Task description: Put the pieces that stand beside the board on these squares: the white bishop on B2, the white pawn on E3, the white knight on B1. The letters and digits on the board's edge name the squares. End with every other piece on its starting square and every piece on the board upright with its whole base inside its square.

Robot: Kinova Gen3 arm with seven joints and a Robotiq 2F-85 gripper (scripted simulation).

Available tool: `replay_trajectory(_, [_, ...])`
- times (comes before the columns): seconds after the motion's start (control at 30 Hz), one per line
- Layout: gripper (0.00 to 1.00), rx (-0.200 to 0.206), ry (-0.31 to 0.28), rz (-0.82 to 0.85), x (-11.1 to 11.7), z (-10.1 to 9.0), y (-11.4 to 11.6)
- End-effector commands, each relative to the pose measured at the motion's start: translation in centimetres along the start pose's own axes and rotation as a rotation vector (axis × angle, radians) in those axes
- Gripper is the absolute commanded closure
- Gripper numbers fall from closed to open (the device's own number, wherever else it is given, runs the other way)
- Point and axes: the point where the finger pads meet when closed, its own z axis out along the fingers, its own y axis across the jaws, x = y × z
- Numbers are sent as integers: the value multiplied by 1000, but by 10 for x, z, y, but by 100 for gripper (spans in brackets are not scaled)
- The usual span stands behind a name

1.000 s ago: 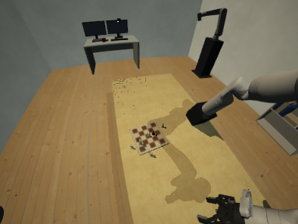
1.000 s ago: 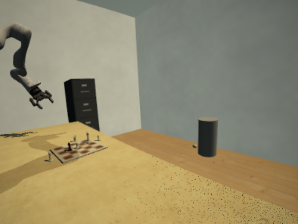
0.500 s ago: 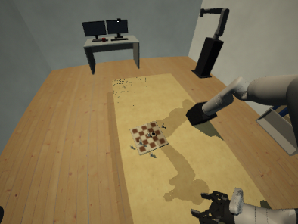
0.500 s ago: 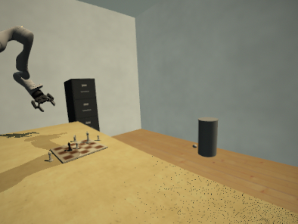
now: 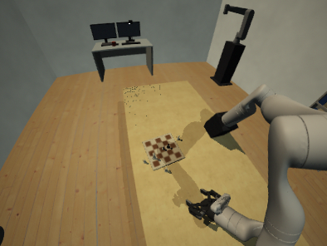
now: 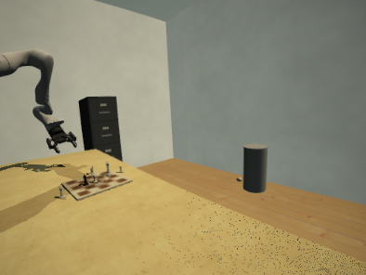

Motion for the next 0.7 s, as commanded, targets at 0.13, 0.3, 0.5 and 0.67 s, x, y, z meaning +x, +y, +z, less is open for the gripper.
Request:
replay_trajectory(0.13, [0,-91,71,-26,3,54,23])
replay_trajectory(0.3, [0,-134,112,-38,10,78,35])
replay_trajectory(0.5, [0,-155,132,-45,14,90,41])
replay_trajectory(0.67, [0,-158,134,-46,14,91,41])
